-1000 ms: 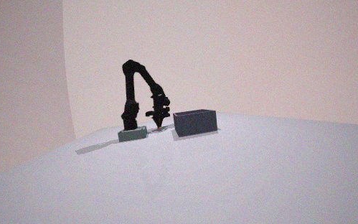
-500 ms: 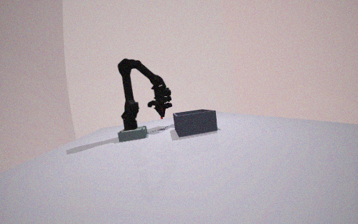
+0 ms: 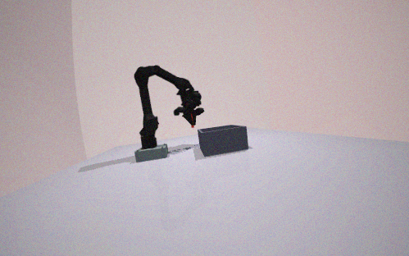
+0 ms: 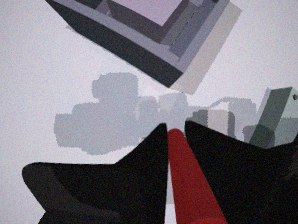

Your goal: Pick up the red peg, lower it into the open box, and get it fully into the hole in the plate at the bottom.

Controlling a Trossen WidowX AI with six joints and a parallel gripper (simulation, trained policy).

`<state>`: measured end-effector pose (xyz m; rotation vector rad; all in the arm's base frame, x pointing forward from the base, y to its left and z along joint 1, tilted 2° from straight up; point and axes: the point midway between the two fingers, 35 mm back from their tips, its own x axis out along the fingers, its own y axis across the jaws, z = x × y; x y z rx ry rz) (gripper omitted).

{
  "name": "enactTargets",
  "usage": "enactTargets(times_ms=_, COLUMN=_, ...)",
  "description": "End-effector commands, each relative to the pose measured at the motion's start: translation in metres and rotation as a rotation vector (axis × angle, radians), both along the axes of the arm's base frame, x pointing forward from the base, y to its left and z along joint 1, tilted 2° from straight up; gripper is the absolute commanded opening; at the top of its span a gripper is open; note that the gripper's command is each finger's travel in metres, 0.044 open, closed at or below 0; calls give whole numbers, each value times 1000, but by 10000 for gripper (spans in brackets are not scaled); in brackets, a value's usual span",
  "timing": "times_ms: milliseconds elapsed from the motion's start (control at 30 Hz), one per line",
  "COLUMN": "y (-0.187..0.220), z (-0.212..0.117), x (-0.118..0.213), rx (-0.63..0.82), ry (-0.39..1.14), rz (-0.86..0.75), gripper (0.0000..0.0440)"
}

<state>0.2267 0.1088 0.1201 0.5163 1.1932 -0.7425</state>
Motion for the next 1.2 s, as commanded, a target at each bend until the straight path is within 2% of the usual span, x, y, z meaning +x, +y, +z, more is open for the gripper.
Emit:
enactTargets(times_ms=0, y=-8, z=7, x=13, rx=-6, ry=-27, rz=-32, gripper=0)
enactTargets(times_ms=600, y=-75, z=11, x=76, rx=-33, ry=-98, rz=-166, gripper=0)
enactTargets(times_ms=1167, y=-130, z=-17, x=119, rx=-10, ry=-63, rz=-106, gripper=0)
